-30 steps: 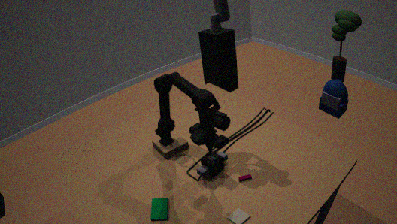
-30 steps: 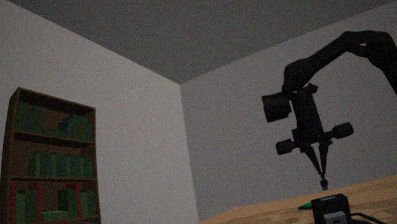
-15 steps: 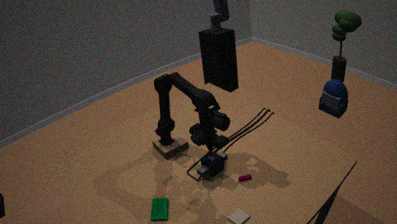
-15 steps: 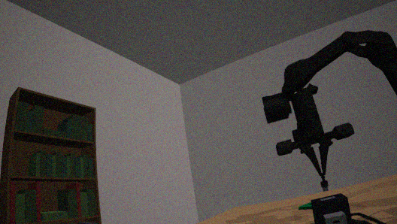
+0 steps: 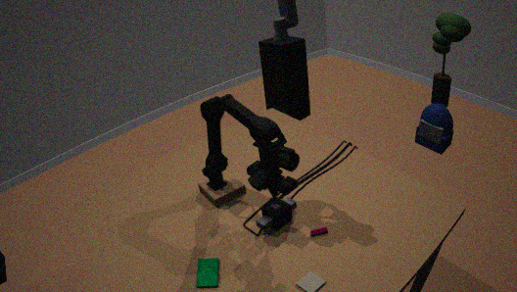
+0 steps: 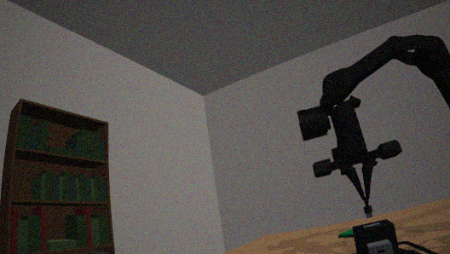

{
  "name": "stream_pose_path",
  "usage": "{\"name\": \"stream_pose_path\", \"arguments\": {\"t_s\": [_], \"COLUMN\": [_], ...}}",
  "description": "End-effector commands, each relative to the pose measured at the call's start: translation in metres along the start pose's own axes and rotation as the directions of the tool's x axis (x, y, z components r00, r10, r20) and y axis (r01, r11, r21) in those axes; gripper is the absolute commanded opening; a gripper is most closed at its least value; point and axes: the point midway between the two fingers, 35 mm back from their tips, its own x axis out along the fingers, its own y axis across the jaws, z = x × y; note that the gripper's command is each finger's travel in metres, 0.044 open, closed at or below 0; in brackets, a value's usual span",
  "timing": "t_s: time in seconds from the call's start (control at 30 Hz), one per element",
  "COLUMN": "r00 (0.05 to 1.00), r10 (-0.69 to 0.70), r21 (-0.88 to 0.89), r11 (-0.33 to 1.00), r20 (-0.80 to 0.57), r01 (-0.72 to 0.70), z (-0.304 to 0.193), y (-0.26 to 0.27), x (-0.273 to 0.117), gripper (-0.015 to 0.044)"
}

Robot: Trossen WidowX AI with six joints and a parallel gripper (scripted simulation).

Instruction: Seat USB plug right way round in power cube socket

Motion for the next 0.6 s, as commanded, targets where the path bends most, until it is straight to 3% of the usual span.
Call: {"name": "stream_pose_path", "arguments": {"t_s": [0.0,0.57], "r00": [1.0,1.0], "r10": [0.003,0.004], "r21": [-0.002,0.0], "r11": [1.0,1.0], "r20": [-0.006,-0.021], "r01": [-0.003,-0.004], "z": [-0.0006,-0.0018], "y": [0.0004,0.0003], "x": [0.0002,0.0022], "gripper": [0.0,0.0]}}
